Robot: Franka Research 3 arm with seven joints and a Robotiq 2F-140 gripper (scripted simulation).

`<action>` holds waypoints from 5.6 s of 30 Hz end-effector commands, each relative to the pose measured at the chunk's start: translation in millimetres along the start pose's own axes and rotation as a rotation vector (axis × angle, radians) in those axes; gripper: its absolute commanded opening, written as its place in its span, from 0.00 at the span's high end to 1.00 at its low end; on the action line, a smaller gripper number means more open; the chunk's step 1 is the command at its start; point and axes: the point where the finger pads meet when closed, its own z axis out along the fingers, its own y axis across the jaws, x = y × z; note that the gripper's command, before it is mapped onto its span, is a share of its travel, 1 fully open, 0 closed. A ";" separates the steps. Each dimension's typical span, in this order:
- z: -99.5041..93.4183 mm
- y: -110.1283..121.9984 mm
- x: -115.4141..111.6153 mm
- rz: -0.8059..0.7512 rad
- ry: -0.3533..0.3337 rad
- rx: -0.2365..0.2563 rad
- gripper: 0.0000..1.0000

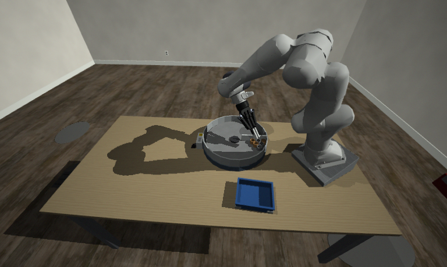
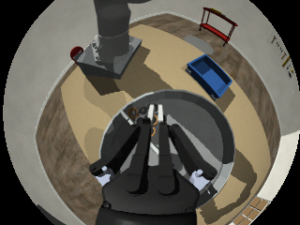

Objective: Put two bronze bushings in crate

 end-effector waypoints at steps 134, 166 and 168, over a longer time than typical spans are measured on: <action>36.1 0.0 -29.8 0.017 0.003 0.002 0.94; 38.3 0.0 -31.6 0.017 0.003 0.002 0.94; 38.3 0.0 -31.6 0.017 0.003 0.002 0.94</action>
